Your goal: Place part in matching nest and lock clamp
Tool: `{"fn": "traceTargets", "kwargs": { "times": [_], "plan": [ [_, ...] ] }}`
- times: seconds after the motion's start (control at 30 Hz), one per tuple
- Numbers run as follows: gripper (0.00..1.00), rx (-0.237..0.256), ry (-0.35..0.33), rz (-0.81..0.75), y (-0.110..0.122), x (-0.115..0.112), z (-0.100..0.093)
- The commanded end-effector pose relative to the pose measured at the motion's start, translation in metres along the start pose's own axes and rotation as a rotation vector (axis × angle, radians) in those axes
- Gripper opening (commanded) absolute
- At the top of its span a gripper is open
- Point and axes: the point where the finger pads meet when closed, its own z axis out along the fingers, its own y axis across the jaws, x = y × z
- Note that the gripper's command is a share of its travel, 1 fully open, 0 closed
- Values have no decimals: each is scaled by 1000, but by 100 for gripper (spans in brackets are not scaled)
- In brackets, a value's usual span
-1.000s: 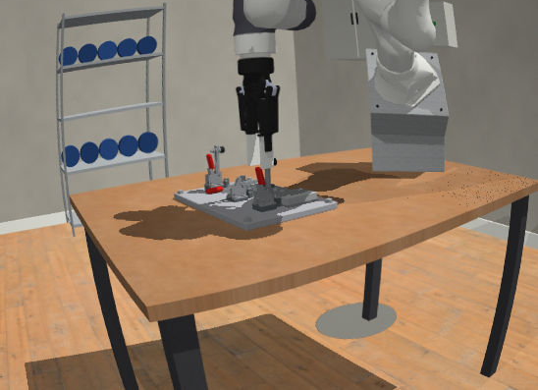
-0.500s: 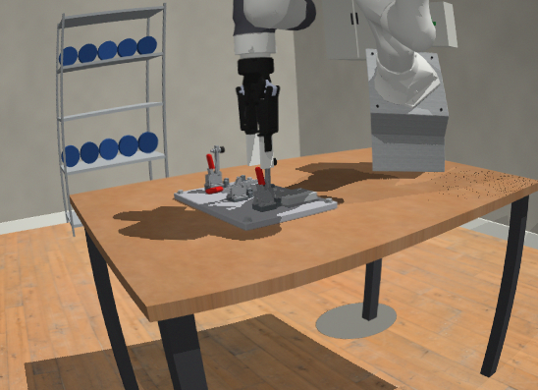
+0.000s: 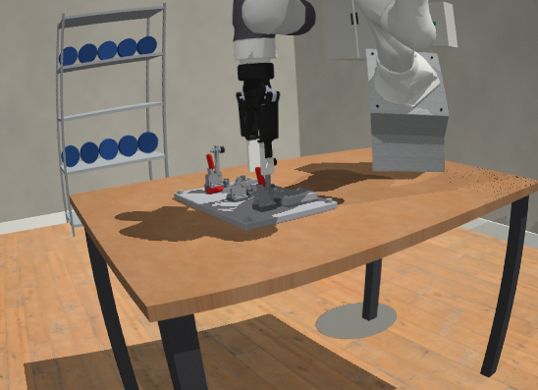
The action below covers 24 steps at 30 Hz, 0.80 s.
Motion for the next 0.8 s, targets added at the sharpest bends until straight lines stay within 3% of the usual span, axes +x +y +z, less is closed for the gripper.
{"fn": "traceTargets", "kwargs": {
  "times": [0.0, 0.27, 0.77],
  "plan": [
    [28, 3, -6, -12, -1, -2, 9],
    [28, 3, -6, -12, -1, -3, 24],
    [28, 3, -6, -12, -1, -3, 24]
  ]
}}
